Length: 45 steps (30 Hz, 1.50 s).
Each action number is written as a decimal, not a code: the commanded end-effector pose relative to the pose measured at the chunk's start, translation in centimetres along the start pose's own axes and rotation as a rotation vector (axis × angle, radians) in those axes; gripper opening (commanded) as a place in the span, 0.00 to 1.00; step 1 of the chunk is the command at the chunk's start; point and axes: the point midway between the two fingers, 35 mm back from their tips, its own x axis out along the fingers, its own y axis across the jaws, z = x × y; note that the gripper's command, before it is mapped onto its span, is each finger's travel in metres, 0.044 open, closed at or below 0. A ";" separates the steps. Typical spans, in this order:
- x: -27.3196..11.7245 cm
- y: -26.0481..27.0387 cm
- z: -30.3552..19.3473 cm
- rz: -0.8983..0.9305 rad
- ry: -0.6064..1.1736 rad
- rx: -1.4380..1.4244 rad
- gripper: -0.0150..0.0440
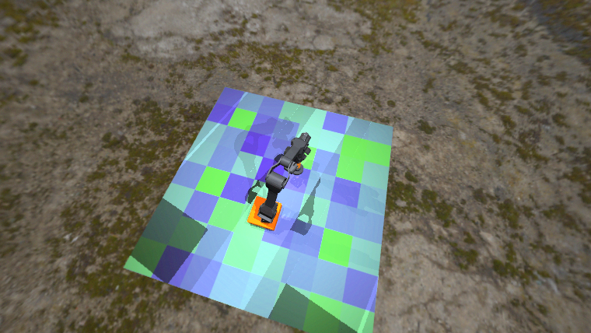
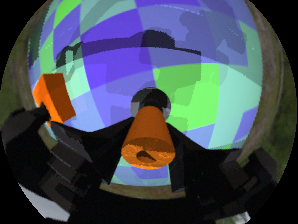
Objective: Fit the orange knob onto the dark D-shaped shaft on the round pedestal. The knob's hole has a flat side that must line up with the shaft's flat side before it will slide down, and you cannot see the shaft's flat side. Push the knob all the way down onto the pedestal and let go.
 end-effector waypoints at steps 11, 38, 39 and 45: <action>0.2 0.1 0.0 0.002 -0.001 -0.008 0.25; 0.6 -0.1 0.0 0.002 -0.001 -0.019 0.25; 0.6 -0.1 0.0 0.002 -0.001 -0.030 0.25; 0.9 0.0 0.0 0.002 -0.001 -0.039 0.25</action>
